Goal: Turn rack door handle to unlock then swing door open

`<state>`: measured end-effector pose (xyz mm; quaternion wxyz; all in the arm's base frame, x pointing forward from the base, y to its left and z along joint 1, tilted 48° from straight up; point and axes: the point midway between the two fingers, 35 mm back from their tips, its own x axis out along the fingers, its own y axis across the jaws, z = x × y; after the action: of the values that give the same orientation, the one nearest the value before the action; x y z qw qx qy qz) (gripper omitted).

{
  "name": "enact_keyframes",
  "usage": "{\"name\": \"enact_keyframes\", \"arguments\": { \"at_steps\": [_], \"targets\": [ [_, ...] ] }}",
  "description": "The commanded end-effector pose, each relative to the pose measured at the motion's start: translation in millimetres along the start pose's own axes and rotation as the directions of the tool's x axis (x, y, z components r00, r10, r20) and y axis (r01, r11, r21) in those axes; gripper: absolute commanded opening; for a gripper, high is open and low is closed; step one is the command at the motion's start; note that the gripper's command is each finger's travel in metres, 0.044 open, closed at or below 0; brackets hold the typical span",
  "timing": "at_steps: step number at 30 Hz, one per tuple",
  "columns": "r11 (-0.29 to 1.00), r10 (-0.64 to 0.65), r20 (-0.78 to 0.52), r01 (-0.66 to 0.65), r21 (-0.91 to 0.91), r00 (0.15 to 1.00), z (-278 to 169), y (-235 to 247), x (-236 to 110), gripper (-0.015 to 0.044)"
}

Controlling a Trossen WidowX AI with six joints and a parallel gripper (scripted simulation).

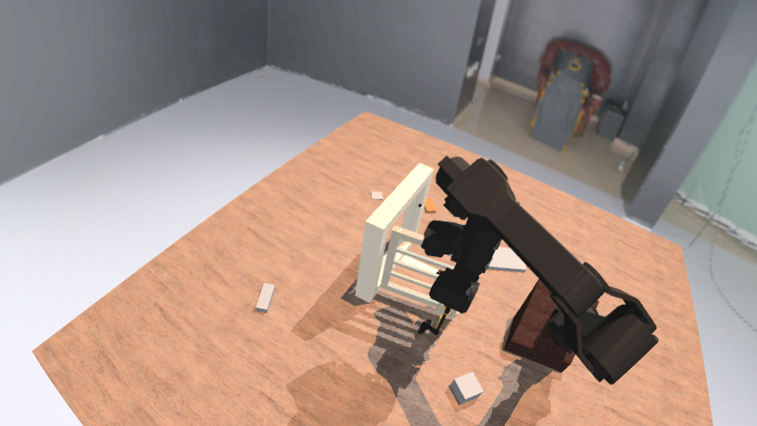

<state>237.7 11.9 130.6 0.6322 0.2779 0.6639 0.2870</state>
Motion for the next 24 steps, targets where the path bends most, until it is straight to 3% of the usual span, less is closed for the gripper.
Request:
{"name": "enact_keyframes", "arguments": {
  "at_steps": [1,21,24],
  "targets": [
    [0.997,0.004,0.005,-0.005,0.072,1.000,2.5,9.3,-0.4,0.0021],
    [0.990,0.005,0.005,-0.006,0.141,1.000,4.8,20.0,-0.5,0.0021],
    [0.990,0.005,0.005,-0.006,0.141,1.000,4.8,20.0,-0.5,0.0100]
  ]
}}
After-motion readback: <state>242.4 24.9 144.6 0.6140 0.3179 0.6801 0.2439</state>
